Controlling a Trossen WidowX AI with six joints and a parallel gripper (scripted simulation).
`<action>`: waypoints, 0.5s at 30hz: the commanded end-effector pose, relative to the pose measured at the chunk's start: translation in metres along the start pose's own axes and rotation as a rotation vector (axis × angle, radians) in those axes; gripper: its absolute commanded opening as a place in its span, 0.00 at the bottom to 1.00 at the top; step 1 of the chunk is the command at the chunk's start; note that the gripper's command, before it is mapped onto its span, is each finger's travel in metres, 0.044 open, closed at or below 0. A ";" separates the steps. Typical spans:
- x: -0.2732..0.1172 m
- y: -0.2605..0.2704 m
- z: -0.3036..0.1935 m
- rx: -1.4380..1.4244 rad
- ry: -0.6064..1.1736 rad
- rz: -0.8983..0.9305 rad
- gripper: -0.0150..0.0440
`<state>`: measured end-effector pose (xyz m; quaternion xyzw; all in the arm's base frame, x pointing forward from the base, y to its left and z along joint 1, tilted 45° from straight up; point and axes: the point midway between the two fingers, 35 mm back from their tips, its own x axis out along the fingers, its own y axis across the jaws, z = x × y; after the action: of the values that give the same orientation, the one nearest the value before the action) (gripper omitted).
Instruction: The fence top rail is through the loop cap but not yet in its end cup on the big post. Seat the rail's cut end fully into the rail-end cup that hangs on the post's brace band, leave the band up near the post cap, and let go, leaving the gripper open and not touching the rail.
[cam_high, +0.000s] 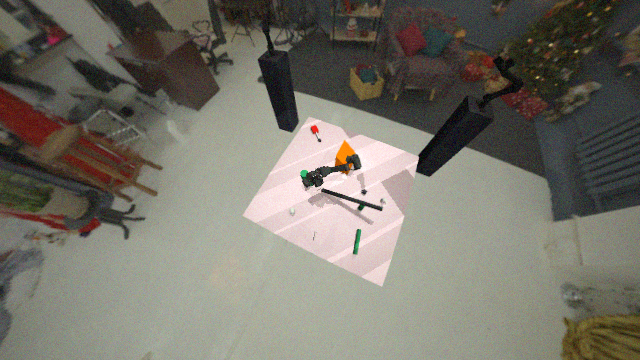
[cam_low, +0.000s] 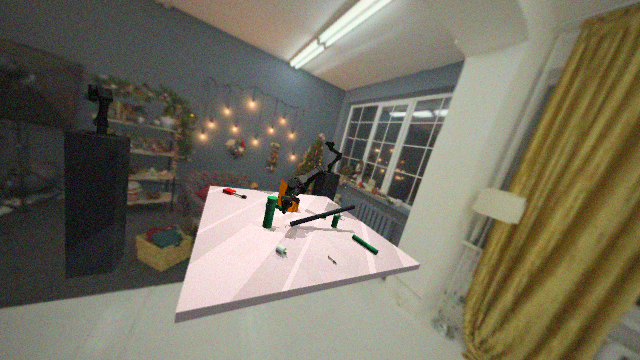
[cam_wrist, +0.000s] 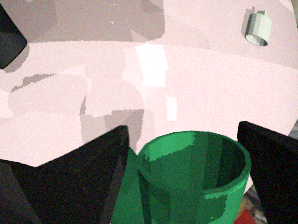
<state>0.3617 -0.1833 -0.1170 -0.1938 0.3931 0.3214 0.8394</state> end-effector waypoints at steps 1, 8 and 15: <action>0.000 -0.001 0.000 0.004 0.003 -0.002 0.60; 0.000 0.000 0.000 0.000 0.001 -0.002 0.35; -0.003 0.005 -0.001 -0.060 -0.033 -0.002 0.25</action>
<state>0.3588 -0.1818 -0.1160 -0.2059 0.3787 0.3300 0.8398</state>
